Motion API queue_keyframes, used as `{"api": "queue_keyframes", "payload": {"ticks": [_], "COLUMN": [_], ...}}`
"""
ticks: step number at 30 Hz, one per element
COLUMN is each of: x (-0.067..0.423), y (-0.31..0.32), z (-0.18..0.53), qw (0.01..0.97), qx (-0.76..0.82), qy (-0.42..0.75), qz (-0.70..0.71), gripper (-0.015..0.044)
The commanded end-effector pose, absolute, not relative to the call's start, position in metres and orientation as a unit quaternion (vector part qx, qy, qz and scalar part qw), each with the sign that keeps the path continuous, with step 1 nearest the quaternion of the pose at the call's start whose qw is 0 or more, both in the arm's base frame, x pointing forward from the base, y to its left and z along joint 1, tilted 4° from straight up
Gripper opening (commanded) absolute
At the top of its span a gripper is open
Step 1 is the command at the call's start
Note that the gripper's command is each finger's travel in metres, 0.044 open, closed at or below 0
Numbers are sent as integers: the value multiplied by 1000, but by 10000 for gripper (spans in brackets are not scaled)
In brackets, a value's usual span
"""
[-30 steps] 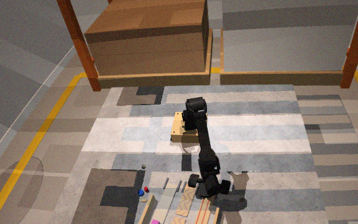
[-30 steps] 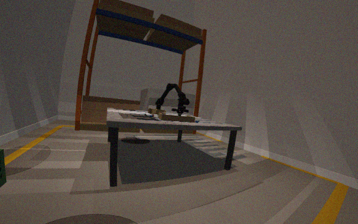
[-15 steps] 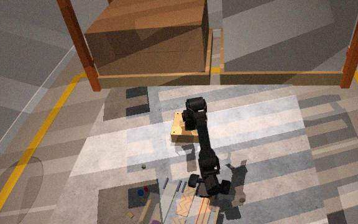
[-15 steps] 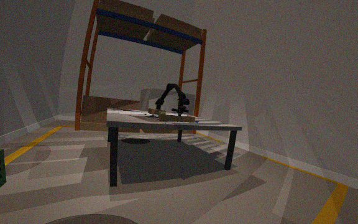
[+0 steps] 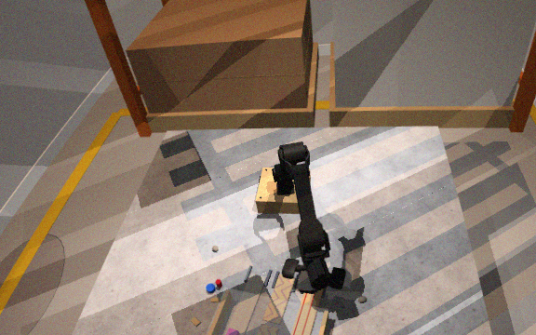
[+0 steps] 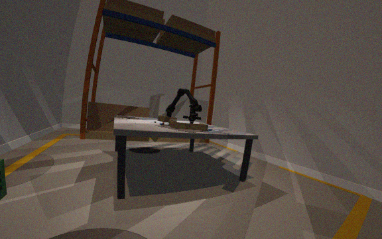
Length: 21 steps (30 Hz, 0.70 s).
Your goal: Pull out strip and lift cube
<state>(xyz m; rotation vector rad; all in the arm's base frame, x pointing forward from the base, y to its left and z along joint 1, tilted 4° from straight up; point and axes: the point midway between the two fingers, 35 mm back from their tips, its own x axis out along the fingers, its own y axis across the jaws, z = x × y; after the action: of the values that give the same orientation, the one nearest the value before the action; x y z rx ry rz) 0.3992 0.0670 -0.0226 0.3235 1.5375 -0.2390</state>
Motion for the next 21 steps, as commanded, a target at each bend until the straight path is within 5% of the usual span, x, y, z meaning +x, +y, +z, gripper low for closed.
{"api": "queue_keyframes", "payload": {"ticks": [1,21], "x": [385,357], "y": [72,82], "z": [-28,-29], "qw": [692,691], "qx": [144,144], "qy": [699,700], "qz": [-107,-107], "gripper": [0,0]}}
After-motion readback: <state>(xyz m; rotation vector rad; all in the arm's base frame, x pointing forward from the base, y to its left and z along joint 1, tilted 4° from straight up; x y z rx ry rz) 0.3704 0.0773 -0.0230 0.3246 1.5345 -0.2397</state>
